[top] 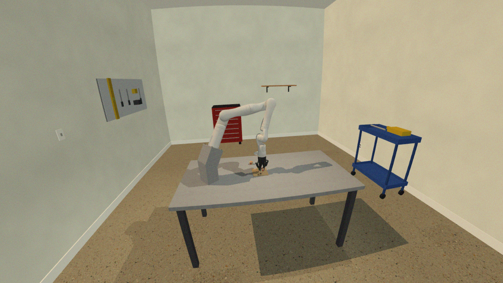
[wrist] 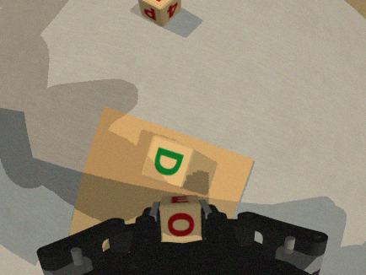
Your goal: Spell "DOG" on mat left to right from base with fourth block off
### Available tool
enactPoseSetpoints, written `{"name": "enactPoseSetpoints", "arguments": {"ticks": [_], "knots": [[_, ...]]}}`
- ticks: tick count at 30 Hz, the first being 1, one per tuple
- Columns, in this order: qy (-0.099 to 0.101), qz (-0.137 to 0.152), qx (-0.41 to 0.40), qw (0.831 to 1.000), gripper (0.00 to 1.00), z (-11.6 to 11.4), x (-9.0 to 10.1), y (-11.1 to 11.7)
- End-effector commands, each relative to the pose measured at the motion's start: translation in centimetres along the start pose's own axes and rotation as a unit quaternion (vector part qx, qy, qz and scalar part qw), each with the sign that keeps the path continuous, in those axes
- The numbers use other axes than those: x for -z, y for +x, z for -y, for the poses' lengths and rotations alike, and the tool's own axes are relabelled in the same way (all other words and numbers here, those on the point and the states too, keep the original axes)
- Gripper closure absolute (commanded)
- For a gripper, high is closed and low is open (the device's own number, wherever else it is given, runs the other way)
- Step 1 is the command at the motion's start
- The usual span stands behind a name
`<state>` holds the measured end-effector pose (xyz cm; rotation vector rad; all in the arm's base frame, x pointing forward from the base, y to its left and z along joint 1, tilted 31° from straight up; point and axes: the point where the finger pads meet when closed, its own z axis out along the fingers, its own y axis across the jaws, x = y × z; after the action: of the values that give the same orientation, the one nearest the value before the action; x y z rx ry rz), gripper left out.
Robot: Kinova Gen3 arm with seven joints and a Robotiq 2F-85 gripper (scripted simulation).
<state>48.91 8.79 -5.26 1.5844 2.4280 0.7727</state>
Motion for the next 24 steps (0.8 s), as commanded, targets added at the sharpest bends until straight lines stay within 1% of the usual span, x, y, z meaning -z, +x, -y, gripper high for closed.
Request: {"name": "enactPoseSetpoints", "arguments": {"ticks": [1,6,9,12,14,17,18,21,24], "knots": [[-0.004,0.0,0.003,1.0,0.74,-0.3,-0.1,0.0],[-0.004,0.0,0.003,1.0,0.74,-0.3,0.0,0.0],[-0.005,0.0,0.003,1.0,0.74,-0.3,0.6,0.1],[-0.005,0.0,0.003,1.0,0.74,-0.3,1.8,0.1],[-0.005,0.0,0.003,1.0,0.74,-0.3,1.8,0.1],[-0.005,0.0,0.003,1.0,0.74,-0.3,3.7,0.1],[0.0,0.004,0.001,1.0,0.74,0.1,4.4,-0.4],[0.001,0.005,0.001,1.0,0.74,0.1,6.5,-0.4],[0.0,0.004,0.001,1.0,0.74,0.1,8.1,-0.3]]}}
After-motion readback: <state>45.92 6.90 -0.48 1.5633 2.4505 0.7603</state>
